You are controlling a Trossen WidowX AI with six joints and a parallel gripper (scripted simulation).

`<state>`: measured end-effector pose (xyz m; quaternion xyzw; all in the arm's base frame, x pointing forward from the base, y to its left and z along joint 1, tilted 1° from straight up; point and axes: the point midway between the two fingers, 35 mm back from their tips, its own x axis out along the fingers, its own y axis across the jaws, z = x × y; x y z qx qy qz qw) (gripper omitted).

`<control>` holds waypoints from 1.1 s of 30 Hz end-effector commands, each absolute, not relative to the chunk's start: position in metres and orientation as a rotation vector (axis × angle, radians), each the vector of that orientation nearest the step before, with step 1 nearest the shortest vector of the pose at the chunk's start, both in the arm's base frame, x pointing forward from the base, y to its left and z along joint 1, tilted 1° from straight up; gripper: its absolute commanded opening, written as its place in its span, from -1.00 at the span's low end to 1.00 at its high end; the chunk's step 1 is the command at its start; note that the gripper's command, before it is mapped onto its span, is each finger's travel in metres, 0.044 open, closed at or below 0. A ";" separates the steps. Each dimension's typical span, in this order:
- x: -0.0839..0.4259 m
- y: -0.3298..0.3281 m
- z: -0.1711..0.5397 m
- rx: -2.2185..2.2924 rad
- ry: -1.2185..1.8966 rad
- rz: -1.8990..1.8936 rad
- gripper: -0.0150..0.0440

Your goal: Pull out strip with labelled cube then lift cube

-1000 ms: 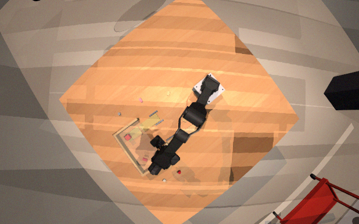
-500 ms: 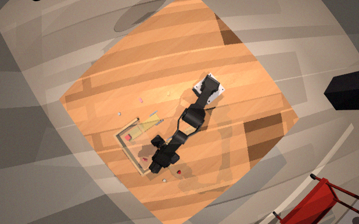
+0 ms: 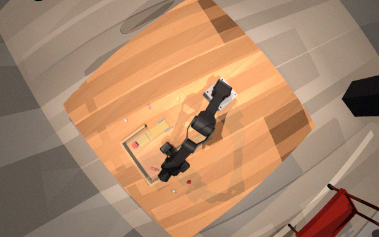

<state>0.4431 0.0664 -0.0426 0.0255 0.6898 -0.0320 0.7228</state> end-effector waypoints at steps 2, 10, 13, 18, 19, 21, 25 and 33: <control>0.443 0.066 -0.042 0.057 1.523 -0.071 -0.02; 0.443 0.066 -0.042 0.057 1.523 -0.071 -0.40; 0.436 0.065 -0.036 0.056 1.524 -0.070 -0.49; 0.419 0.063 -0.024 0.054 1.527 -0.069 -0.49; 0.416 0.063 -0.022 0.054 1.527 -0.068 -0.49; 0.409 0.062 -0.018 0.054 1.528 -0.068 -0.49; 0.395 0.060 -0.010 0.052 1.531 -0.067 -0.49; 0.377 0.057 -0.003 0.051 1.533 -0.066 -0.49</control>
